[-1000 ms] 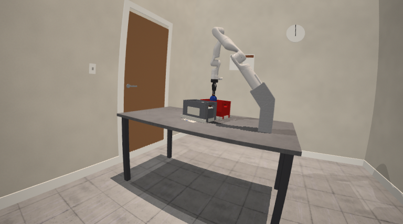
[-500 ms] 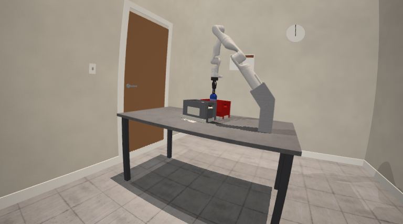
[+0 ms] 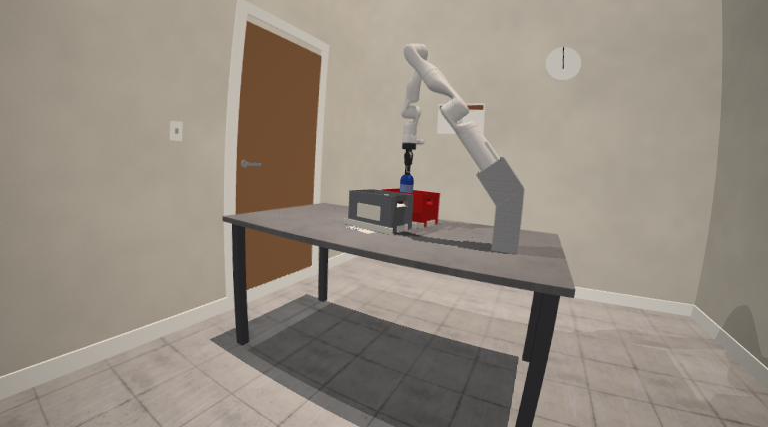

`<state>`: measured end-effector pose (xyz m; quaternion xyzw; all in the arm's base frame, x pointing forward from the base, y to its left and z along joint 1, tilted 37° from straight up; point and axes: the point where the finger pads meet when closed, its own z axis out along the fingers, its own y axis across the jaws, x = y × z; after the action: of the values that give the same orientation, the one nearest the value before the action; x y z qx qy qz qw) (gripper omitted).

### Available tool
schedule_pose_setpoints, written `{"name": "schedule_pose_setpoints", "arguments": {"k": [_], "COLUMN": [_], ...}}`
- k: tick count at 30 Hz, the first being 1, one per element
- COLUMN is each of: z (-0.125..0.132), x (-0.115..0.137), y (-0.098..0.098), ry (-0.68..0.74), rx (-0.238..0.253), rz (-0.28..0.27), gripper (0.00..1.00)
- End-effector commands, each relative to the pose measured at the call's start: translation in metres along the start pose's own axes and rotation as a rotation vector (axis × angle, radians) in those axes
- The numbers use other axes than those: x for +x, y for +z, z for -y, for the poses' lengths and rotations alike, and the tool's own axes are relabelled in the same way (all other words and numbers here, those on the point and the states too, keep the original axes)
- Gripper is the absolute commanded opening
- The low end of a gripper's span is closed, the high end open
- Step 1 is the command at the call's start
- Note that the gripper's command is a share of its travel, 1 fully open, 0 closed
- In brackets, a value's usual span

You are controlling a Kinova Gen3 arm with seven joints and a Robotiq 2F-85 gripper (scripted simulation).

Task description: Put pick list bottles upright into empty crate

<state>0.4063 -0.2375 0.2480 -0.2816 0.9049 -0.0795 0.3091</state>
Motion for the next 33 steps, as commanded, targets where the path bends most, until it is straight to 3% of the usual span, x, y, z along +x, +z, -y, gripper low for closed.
{"name": "schedule_pose_setpoints", "arguments": {"k": [1,22,33], "z": [0.0,0.0,0.0], "x": [0.0,0.0,-0.002], "y": [-0.005,-0.037,-0.038], "ry": [0.0,0.0,0.0], "rx": [0.001,0.001,0.001], "rz": [0.0,0.0,0.0], "gripper": [0.1,0.1,0.1]}}
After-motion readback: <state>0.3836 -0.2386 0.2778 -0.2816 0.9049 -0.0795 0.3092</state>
